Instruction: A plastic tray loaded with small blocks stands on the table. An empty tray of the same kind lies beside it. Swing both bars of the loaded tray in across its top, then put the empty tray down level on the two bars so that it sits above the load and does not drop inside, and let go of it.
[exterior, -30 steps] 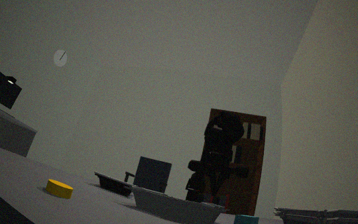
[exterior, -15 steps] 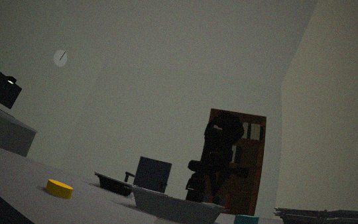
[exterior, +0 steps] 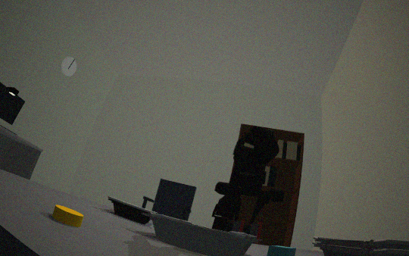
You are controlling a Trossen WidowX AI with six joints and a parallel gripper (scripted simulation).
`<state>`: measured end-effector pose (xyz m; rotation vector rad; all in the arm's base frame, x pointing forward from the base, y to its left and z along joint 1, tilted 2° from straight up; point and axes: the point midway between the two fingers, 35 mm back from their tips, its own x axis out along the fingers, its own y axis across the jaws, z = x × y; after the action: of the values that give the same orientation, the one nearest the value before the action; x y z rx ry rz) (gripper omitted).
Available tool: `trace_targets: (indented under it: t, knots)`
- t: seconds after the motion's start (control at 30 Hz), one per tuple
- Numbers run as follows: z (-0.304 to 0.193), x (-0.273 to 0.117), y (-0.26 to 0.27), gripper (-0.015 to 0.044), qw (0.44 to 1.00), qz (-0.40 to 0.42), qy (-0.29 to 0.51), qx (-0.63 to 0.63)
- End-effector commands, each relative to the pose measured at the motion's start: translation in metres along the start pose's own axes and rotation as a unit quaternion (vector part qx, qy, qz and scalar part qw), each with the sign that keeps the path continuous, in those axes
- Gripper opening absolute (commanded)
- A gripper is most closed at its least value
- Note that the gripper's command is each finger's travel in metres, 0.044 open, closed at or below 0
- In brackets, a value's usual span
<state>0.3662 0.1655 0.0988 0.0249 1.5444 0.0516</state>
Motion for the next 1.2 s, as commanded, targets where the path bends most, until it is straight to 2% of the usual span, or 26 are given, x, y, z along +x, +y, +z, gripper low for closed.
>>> trace_targets:
  t: [0.0, 0.2, 0.23, 0.4, 0.6, 0.9, 1.17]
  knots:
    - [0.003, -0.022, 0.001, 0.0289, 1.0, 0.002, -0.005, 0.0]
    - [-0.002, -0.083, -0.001, 0.044, 1.0, 0.002, -0.005, 0.0]
    - [0.002, -0.053, -0.003, 0.044, 1.0, 0.0, -0.001, 0.001]
    - [0.016, -0.048, -0.085, 0.044, 0.999, -0.006, -0.003, -0.032]
    - [0.008, -0.042, -0.184, 0.044, 0.997, -0.012, -0.002, -0.072]
    - [-0.049, -0.032, -0.31, 0.044, 0.993, -0.021, 0.008, -0.116]
    - [-0.101, -0.025, -0.363, 0.044, 0.991, -0.024, 0.021, -0.129]
